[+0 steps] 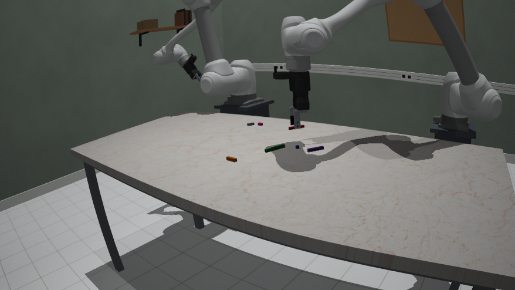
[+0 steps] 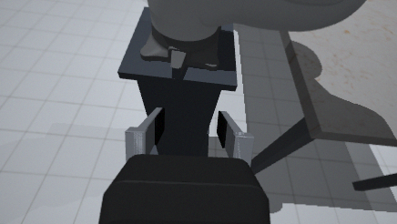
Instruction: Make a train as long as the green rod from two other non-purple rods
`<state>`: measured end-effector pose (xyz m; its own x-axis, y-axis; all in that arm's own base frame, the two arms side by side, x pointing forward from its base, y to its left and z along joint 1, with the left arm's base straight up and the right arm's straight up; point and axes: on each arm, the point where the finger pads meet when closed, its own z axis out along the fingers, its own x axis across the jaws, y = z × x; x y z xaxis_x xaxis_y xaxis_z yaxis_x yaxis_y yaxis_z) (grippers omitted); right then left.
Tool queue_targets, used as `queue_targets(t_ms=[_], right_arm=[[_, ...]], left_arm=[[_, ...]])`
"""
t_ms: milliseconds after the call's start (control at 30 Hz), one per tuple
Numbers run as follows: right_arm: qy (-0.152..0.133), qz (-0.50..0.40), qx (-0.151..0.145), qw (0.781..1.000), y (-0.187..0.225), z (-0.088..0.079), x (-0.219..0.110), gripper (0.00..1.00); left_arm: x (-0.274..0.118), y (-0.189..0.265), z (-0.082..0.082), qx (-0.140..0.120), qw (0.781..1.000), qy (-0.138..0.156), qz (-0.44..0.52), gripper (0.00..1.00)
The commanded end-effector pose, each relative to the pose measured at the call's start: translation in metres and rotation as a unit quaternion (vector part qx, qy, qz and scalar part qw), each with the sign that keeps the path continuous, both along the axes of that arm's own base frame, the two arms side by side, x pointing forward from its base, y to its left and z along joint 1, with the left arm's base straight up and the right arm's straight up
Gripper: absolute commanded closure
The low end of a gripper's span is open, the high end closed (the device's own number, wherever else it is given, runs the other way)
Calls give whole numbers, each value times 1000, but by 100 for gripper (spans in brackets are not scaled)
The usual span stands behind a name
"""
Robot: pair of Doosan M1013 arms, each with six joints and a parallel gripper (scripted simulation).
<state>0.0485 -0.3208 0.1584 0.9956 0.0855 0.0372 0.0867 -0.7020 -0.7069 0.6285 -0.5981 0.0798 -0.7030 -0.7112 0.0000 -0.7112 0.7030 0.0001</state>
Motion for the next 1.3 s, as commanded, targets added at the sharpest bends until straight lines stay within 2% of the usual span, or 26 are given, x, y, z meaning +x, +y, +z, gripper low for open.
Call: queue_targets(t_ms=[0,1033,1267], right_arm=[[0,0,-1,1000,0,0,0,0],[0,0,-1,1000,0,0,0,0],[0,0,-1,1000,0,0,0,0]], left_arm=[[0,0,1,-1,1000,-1,0,0],[1,0,1,-1,1000,-1,1,0],[3,3,1,-1,999,-1,45,0]])
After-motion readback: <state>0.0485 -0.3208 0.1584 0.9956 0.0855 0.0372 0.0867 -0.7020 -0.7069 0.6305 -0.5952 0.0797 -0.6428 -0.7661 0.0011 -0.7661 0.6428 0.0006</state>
